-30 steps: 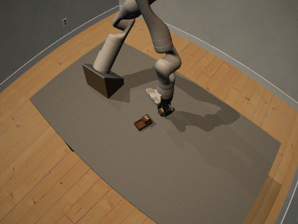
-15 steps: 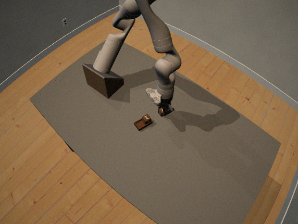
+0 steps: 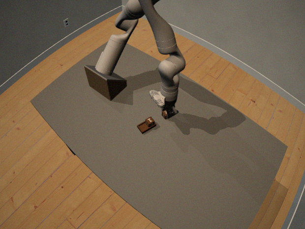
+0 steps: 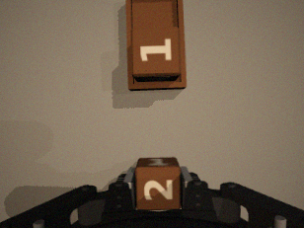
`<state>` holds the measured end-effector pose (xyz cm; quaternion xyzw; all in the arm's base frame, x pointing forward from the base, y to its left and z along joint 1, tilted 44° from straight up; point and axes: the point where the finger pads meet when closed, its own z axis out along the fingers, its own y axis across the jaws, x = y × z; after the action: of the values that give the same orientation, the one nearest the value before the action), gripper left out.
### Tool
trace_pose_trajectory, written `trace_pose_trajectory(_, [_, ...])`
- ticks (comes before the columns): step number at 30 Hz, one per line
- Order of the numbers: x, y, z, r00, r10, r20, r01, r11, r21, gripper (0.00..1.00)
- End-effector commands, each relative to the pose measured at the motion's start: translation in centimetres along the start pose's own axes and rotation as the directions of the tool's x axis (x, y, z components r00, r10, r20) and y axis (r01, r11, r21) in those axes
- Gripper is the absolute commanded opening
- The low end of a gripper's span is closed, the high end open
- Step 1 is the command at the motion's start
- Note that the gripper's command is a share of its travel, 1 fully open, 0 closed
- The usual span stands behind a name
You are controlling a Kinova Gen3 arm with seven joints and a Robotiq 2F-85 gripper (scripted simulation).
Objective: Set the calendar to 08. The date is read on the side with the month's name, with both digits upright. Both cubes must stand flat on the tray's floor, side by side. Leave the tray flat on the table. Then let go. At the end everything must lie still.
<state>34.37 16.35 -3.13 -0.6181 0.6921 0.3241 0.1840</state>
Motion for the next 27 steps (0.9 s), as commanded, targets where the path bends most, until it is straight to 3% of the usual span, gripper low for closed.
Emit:
trace_pose_trajectory(1, [0.0, 0.0, 0.0, 1.0, 0.0, 0.0, 0.0, 1.0, 0.001, 0.28])
trace_pose_trajectory(16, [0.0, 0.0, -0.4, 1.0, 0.0, 0.0, 0.0, 1.0, 0.001, 0.28])
trace_pose_trajectory(21, [0.0, 0.0, -2.3, 1.0, 0.0, 0.0, 0.0, 1.0, 0.001, 0.28])
trace_pose_trajectory(27, [0.0, 0.0, -5.8, 1.0, 0.0, 0.0, 0.0, 1.0, 0.001, 0.28])
